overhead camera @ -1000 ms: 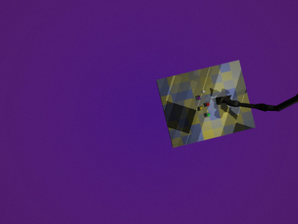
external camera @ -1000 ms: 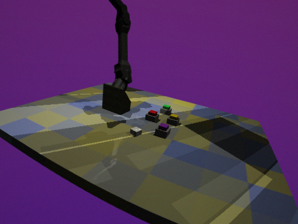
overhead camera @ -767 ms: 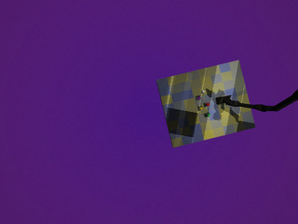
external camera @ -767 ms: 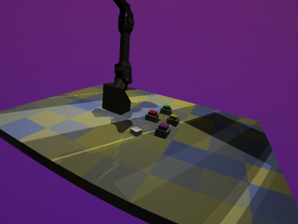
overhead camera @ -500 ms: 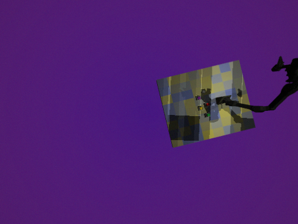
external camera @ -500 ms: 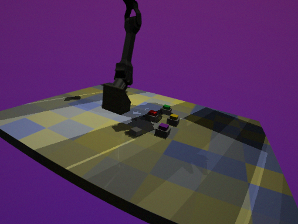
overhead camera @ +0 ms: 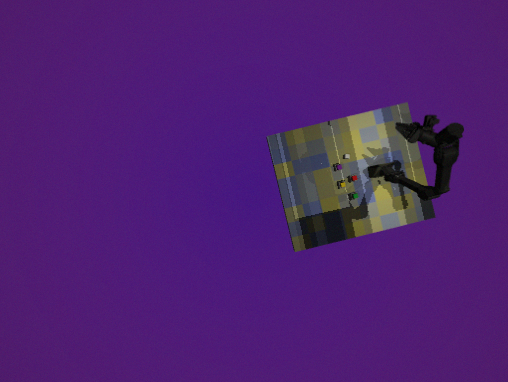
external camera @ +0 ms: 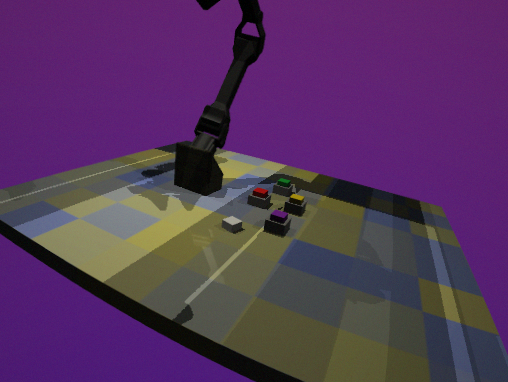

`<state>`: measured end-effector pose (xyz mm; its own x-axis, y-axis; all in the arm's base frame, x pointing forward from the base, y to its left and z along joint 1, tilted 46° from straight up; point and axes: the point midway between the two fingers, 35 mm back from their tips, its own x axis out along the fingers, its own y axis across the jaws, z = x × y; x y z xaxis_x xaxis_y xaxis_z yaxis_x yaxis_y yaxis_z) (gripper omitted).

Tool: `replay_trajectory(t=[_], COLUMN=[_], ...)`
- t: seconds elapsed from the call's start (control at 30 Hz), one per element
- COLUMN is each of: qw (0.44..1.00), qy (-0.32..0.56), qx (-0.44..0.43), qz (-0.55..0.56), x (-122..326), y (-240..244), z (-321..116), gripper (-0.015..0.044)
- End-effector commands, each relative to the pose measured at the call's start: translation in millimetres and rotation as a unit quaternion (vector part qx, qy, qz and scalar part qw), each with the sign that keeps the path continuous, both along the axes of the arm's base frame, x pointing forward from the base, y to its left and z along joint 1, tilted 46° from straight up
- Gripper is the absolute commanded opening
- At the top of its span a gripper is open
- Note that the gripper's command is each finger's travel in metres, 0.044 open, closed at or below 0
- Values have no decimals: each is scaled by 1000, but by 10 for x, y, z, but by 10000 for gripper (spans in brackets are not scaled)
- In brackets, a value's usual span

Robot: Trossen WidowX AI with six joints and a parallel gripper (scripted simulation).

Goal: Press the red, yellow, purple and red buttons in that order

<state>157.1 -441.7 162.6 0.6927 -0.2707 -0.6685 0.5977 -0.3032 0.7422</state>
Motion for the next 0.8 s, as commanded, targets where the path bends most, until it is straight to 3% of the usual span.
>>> replay_trajectory(t=[0.0,0.3,0.47,0.7,0.77], qw=[988,875,762,563,551], qy=[46,82,63,-10,-15], qx=[-13,-41,-53,-58,-58], qz=[146,476,642,824,832], x=[390,833,793,431,401], y=[589,2045,2869,3888,3939], z=[-265,-711,-856,-925,-924], gripper=[400,400,400,400,400])
